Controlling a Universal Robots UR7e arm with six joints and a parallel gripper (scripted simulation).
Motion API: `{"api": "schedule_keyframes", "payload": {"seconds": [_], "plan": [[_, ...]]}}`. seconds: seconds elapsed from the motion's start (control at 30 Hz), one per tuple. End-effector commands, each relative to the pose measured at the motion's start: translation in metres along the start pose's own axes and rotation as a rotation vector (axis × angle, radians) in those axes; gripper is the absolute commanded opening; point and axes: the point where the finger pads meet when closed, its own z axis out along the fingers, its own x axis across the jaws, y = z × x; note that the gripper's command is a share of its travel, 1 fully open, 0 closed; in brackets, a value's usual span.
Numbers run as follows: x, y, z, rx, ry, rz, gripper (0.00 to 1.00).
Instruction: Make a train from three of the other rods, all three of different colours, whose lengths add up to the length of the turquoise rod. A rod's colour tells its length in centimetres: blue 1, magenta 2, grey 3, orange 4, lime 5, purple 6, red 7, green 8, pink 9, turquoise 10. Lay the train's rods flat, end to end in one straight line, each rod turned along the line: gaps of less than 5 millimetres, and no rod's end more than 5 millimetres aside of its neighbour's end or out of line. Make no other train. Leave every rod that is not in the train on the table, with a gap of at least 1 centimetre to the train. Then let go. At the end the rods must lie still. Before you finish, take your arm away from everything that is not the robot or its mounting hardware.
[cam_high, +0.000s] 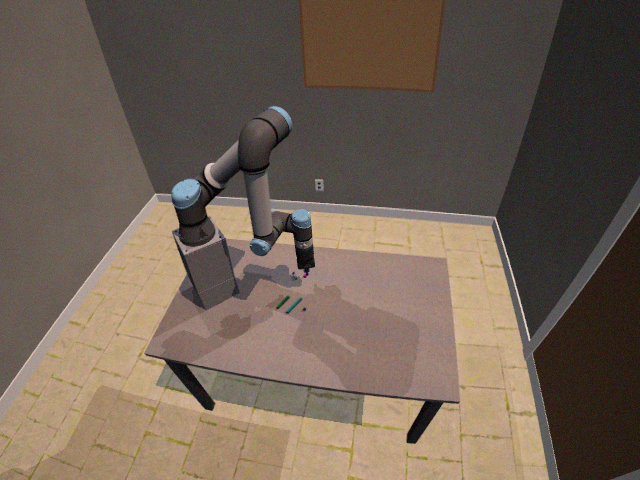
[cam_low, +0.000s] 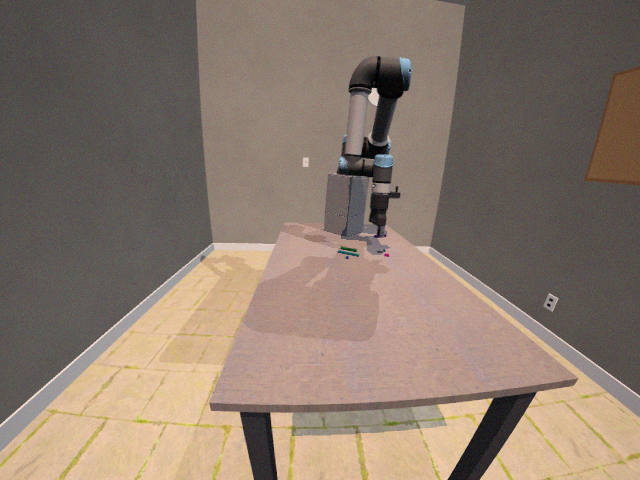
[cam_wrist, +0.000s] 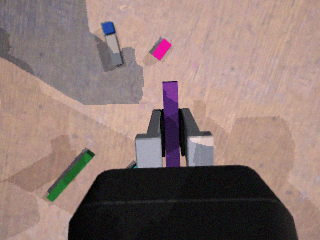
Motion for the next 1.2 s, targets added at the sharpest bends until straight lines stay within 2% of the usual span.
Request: {"api": "schedule_keyframes", "payload": {"seconds": [0.0, 0.67, 0.93, 1.17], "plan": [[-0.040, -0.010, -0.002, 0.001, -0.001, -0.152, 0.24], [-0.046, -0.012, 0.000, 0.001, -0.001, -0.175, 0.24], [-0.046, -0.012, 0.014, 0.001, -0.001, -0.176, 0.24], [-0.046, -0.012, 0.042, 0.001, -0.001, -0.176, 0.24]]}}
